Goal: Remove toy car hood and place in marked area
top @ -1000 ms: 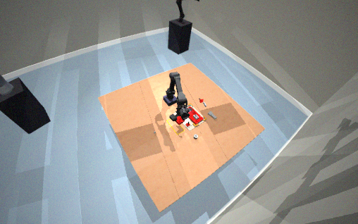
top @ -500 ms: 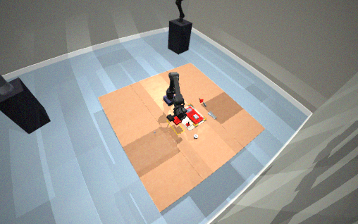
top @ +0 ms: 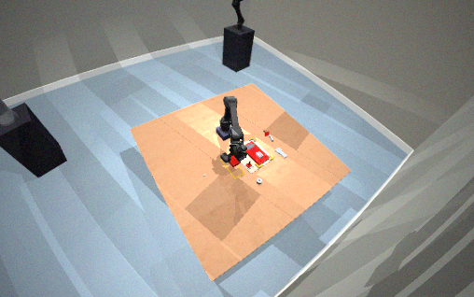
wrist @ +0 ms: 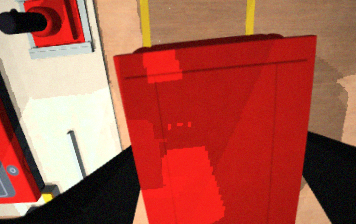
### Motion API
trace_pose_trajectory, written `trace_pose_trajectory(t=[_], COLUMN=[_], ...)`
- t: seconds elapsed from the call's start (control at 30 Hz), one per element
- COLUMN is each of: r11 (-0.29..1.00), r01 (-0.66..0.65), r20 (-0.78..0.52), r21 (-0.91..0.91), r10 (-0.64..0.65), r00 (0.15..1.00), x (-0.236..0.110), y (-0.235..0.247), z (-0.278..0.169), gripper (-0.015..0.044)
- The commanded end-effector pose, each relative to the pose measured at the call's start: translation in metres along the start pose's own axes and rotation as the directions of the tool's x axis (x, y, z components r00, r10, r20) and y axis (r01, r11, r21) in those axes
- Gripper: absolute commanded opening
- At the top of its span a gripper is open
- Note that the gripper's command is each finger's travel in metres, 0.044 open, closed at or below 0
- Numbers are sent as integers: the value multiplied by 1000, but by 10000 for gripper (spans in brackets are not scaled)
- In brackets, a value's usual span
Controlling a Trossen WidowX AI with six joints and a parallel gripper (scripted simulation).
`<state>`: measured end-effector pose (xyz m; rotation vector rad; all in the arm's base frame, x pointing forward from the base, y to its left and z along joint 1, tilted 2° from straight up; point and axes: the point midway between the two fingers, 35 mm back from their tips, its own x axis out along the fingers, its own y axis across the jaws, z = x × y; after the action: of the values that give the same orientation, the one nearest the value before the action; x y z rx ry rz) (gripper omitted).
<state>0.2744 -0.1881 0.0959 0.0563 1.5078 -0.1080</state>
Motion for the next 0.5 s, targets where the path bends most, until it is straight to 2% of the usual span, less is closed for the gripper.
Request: trace_pose_trajectory(t=[0.0,0.47], r11=[1000,1000], r01=[-6,-6], r20=[-3,-3], r21=[-3,-3], r10=[6,6], r00=[1000,1000], x=[5,17], y=[1,1], z=[-1,0], gripper=[0,0])
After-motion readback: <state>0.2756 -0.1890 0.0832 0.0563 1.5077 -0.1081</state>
